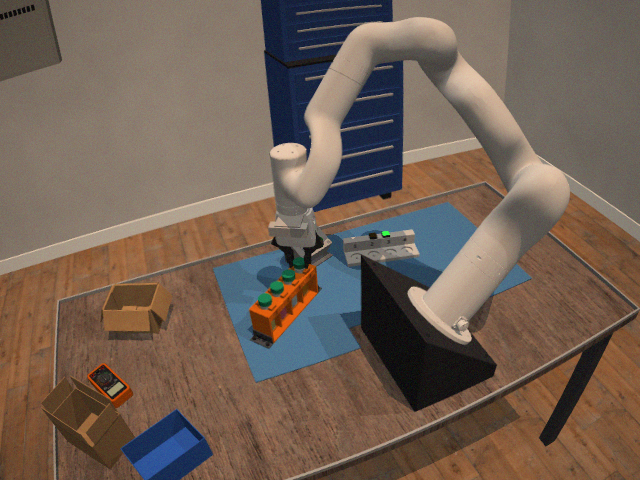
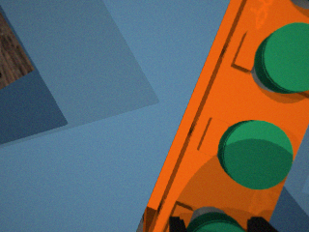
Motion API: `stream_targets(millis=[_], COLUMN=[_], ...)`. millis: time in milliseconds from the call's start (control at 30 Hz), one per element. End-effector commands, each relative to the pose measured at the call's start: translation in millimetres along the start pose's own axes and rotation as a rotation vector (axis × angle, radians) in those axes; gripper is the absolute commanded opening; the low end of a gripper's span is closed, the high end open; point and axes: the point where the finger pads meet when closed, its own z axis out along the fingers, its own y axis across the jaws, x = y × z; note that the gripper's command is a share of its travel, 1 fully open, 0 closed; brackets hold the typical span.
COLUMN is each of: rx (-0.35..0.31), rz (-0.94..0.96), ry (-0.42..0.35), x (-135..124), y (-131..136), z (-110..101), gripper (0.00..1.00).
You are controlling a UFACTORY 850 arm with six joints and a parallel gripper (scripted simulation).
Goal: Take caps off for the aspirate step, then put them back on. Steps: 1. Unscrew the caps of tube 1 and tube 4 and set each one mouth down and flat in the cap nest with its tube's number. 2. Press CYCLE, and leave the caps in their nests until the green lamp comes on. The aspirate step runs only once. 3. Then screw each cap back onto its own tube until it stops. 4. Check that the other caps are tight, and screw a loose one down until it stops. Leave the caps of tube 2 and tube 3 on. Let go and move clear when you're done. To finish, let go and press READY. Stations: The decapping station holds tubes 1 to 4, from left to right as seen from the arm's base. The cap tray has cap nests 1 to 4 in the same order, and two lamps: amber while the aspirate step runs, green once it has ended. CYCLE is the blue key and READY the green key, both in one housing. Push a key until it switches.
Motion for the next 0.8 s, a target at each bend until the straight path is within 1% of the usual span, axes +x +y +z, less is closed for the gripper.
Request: stream_targets(millis=[0, 33, 533, 600, 767], rx=[-0.002, -0.002, -0.002, -0.002, -0.002], rz=[0.063, 0.063, 0.563, 0.563, 0.729], ry=[0.0, 0.0, 0.0, 0.0, 0.0], x=[-0.3, -0.3, -0.3, -0.3, -0.3], y=[0.7, 0.7, 0.8, 0.8, 0.7], z=[-0.7, -0.7, 0.1, 0.1, 0.3], gripper=[0.0, 0.0, 0.0, 0.0, 0.0])
